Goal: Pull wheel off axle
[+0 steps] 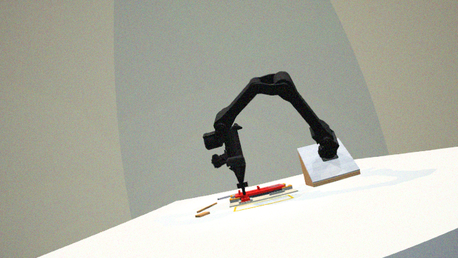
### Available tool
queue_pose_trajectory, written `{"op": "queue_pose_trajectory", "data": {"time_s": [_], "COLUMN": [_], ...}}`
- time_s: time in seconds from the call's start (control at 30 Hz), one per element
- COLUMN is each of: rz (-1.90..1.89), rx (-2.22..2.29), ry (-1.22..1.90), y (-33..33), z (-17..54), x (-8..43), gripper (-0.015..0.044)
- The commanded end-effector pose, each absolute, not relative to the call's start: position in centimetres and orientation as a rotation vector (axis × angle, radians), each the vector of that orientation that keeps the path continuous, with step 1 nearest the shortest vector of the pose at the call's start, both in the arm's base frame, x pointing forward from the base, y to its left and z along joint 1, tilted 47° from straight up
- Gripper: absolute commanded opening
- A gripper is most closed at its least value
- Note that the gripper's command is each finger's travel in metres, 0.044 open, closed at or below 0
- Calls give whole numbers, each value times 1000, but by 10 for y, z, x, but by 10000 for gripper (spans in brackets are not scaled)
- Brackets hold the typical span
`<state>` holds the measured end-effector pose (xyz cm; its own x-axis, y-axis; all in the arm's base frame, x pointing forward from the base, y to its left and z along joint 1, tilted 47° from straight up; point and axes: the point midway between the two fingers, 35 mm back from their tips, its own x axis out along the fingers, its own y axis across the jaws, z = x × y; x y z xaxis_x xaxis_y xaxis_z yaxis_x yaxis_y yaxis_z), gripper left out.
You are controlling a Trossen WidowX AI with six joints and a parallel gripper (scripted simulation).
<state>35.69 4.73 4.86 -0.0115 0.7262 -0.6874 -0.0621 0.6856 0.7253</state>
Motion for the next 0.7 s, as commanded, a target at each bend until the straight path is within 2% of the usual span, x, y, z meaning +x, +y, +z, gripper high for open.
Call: {"op": "queue_pose_trajectory", "data": {"time_s": [0.0, 0.67], "rz": [682, 681], "rx": [577, 577], "ry": [1452, 1453], "y": [44, 31], "z": [52, 64], "x": [359, 358], "gripper": [0, 0]}}
